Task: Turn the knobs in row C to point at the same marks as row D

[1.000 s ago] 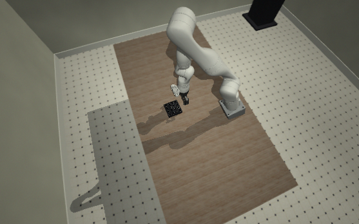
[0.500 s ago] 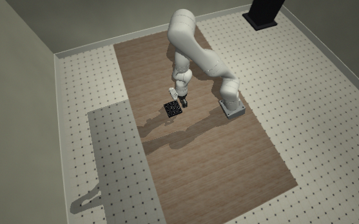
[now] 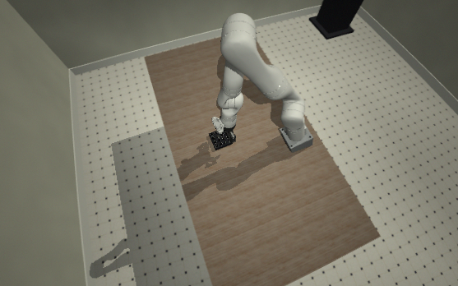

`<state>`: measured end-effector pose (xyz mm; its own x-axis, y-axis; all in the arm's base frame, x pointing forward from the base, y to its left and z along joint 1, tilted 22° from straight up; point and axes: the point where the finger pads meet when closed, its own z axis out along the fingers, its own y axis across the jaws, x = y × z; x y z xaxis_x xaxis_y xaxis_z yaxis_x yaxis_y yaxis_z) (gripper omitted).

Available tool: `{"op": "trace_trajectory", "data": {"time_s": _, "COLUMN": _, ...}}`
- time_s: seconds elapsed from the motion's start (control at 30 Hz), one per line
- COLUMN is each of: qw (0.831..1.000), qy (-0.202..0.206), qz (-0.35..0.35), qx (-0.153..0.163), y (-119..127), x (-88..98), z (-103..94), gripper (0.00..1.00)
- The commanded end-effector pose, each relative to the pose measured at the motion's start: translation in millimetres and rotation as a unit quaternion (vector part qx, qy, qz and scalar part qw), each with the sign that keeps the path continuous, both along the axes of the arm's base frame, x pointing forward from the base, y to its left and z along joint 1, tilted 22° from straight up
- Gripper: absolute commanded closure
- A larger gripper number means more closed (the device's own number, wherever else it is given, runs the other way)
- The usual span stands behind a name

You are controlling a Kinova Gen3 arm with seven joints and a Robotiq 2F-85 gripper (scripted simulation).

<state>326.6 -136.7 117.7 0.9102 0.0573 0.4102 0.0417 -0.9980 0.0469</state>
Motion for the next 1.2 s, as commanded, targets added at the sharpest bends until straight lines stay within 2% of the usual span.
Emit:
{"op": "trace_trajectory", "data": {"time_s": 0.0, "qw": 1.0, "qy": 0.017, "qz": 0.01, "qx": 0.007, "y": 7.8, "x": 8.6, "z": 9.5, "gripper": 0.0}}
{"op": "trace_trajectory", "data": {"time_s": 0.3, "qw": 1.0, "qy": 0.016, "qz": 0.011, "qx": 0.008, "y": 10.3, "x": 10.5, "z": 12.0, "gripper": 0.0}}
{"op": "trace_trajectory", "data": {"time_s": 0.33, "qw": 1.0, "qy": 0.017, "qz": 0.01, "qx": 0.008, "y": 10.4, "x": 10.1, "z": 11.0, "gripper": 0.81}}
{"op": "trace_trajectory", "data": {"time_s": 1.17, "qw": 1.0, "qy": 0.018, "qz": 0.012, "qx": 0.009, "y": 11.4, "x": 9.1, "z": 10.4, "gripper": 0.81}}
